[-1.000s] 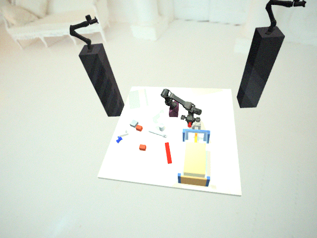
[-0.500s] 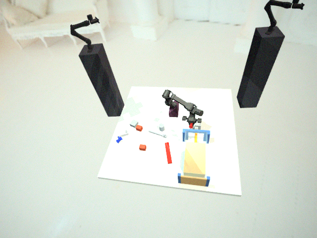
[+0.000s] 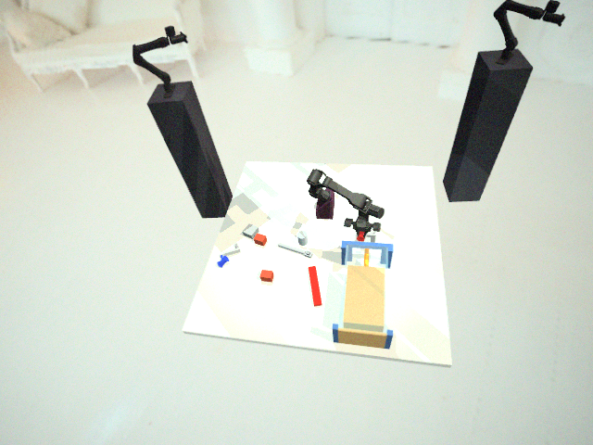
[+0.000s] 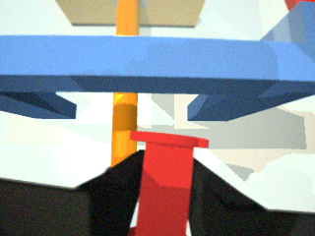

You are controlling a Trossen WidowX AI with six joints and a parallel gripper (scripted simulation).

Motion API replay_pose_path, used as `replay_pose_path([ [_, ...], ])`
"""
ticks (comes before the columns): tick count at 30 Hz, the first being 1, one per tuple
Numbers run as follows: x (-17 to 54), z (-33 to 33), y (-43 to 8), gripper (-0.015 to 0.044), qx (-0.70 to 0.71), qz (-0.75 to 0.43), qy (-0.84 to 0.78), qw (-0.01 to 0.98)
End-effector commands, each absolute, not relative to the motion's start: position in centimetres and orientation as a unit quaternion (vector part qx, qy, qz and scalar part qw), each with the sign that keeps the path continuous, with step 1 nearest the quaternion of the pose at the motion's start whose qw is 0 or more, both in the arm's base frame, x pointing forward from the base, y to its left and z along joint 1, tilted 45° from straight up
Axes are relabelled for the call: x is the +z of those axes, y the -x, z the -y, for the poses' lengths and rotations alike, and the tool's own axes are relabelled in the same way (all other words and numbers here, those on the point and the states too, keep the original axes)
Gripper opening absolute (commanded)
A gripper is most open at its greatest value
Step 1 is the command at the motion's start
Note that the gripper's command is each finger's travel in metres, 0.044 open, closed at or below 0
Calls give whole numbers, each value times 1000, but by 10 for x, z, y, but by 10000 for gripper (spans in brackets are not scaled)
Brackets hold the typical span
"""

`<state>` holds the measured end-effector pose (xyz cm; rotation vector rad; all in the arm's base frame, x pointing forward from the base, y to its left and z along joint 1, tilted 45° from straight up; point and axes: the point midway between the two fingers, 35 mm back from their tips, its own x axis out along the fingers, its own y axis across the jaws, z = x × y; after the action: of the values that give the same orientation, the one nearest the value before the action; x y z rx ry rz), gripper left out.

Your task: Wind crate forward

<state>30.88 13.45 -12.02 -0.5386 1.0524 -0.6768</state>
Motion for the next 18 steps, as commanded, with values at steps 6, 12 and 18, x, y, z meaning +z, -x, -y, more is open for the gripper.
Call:
replay_pose_path([
  [6,-132,-144,-314,0,-313,-486,241,779],
  [12,-137,-149,-316,0,-313,-486,241,779],
  [18,-142,-155,-317,0,-313,-486,241,779],
])
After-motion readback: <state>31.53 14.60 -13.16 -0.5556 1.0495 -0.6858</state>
